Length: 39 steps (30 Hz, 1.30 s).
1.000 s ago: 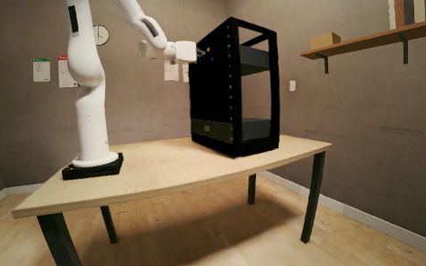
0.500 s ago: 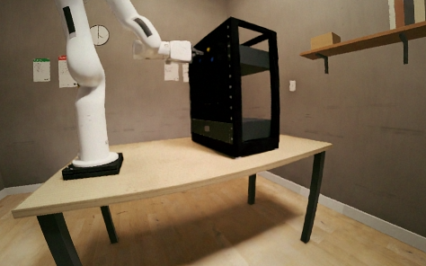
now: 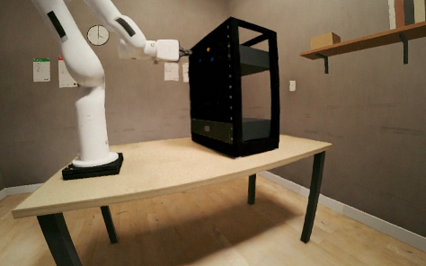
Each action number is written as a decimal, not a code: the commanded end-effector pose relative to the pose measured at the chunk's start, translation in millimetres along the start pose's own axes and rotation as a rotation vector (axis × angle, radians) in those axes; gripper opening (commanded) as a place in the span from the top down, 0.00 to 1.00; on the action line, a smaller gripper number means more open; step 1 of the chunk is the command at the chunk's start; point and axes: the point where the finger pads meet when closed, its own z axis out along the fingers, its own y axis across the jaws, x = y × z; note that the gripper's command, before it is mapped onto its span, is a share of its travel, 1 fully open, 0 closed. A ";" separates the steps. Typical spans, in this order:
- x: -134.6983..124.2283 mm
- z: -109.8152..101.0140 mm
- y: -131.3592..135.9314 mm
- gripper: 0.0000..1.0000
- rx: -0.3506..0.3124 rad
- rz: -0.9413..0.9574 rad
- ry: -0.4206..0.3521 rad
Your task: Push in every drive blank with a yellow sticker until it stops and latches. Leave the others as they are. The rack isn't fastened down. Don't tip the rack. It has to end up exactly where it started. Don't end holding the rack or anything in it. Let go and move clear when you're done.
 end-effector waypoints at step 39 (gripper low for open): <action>-109.7 -12.3 -0.4 1.00 0.000 0.000 0.000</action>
